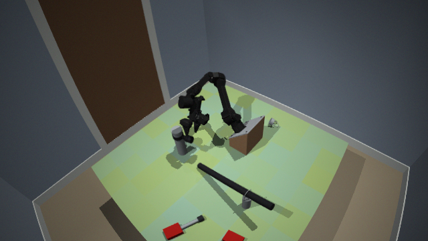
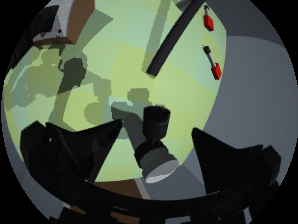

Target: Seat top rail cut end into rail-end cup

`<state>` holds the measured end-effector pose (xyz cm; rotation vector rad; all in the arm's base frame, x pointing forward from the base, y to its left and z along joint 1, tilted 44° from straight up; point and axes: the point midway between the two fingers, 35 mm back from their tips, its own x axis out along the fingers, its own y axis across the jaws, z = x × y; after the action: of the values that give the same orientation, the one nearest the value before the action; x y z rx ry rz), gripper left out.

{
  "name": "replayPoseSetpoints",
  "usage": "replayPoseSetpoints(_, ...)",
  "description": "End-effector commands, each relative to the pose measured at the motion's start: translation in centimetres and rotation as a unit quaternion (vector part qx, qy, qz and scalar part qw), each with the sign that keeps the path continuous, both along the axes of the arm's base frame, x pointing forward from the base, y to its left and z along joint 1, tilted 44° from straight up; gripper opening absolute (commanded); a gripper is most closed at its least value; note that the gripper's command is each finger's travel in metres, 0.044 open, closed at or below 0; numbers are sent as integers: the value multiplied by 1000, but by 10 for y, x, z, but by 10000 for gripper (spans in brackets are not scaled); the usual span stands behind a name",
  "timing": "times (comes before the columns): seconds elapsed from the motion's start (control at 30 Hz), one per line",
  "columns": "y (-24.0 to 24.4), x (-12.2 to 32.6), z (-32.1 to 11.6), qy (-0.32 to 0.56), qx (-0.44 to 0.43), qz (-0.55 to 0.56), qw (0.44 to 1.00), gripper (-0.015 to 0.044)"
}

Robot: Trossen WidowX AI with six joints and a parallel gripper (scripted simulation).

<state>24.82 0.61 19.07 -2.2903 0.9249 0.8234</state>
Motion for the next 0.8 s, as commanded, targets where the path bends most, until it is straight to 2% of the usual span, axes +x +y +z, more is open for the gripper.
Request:
replayPoseSetpoints(0.0,-2,2,-6,4,0,2,1000,440)
replayPoseSetpoints(0.77,-17,25,-32,4,0,1,1000,440)
